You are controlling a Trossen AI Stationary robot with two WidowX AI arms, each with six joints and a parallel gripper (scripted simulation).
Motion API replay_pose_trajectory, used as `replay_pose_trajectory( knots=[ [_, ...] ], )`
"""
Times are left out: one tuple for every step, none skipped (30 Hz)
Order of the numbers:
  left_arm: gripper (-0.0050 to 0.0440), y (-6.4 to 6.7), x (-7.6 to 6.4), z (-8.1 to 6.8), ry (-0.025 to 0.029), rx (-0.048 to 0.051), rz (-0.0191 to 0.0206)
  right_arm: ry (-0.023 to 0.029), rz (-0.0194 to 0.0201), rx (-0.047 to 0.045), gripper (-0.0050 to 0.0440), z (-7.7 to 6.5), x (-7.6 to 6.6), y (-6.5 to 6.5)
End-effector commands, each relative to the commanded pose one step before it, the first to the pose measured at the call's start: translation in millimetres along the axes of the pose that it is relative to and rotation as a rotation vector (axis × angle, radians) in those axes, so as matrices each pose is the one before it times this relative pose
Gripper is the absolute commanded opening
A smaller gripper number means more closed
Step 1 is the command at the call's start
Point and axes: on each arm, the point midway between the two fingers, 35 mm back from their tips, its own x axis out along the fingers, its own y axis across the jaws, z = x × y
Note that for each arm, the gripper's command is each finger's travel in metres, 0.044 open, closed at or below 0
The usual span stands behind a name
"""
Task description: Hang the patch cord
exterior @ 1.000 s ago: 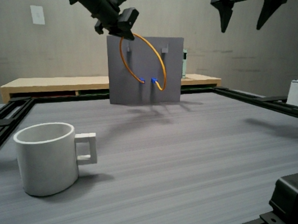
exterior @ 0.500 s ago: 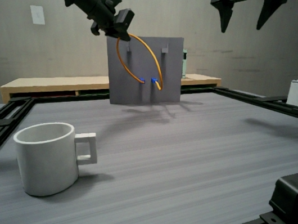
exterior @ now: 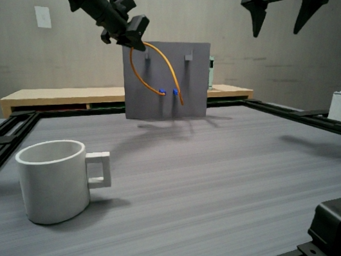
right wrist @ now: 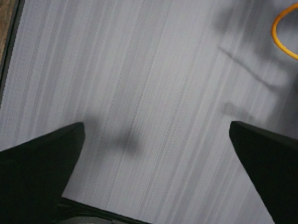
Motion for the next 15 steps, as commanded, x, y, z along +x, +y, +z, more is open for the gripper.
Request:
replay_pose_trajectory(
  knots=[
    [0.0025,0.69,-12.57,9.41,-0.03536,0.01335,-0.00088,-0.03683,-0.00979,-0.00232,0.044,2.07,-13.4,0.24],
    [0.0025,0.18,-0.01,-0.82,0.00119,0.00124,-0.00054,0.0,0.0,0.0,0.044,0.0,0.0,0.0],
    [0.0025,0.17,-0.01,-0.77,0.00112,0.00116,-0.00051,0.0,0.0,0.0,0.044,0.0,0.0,0.0],
    [0.0025,0.16,-0.01,-0.72,0.00104,0.00108,-0.00047,0.0,0.0,0.0,0.044,0.0,0.0,0.0],
    [0.0025,0.14,-0.01,-0.66,0.00096,0.00099,-0.00044,0.0,0.0,0.0,0.044,0.0,0.0,0.0],
    [0.0025,0.13,-0.01,-0.61,0.00088,0.00091,-0.00041,0.0,0.0,0.0,0.044,0.0,0.0,0.0],
    [0.0025,0.12,-0.01,-0.55,0.0008,0.00083,-0.00037,0.0,0.0,0.0,0.044,0.0,0.0,0.0],
    [0.0025,0.05,0.0,-0.5,0.00072,0.00082,-0.00044,0.0,0.0,0.0,0.044,0.0,0.0,0.0],
    [0.0025,-0.06,0.01,-0.43,0.00064,0.00084,-0.00058,0.0,0.0,0.0,0.044,0.0,0.0,0.0],
    [0.0025,-0.05,0.01,-0.38,0.00057,0.00074,-0.00051,0.0,0.0,0.0,0.044,0.0,0.0,0.0],
    [0.0025,-0.03,0.01,-0.34,0.00049,0.00063,-0.00041,0.0,0.0,0.0,0.044,0.0,0.0,0.0],
    [0.0025,0.0,0.0,-0.29,0.00042,0.00051,-0.00031,0.0,0.0,0.0,0.044,0.0,0.0,0.0],
    [0.0025,0.02,0.0,-0.26,0.0004,0.00008,-0.00023,0.0,0.0,0.0,0.044,0.0,0.0,0.0],
    [0.0025,0.0,0.0,0.0,0.0,0.0,0.0,0.0,0.0,0.0,0.044,0.0,0.0,0.0],
    [0.0025,0.0,0.0,0.0,0.0,0.0,0.0,0.0,0.0,0.0,0.044,0.0,0.0,0.0]
  ],
)
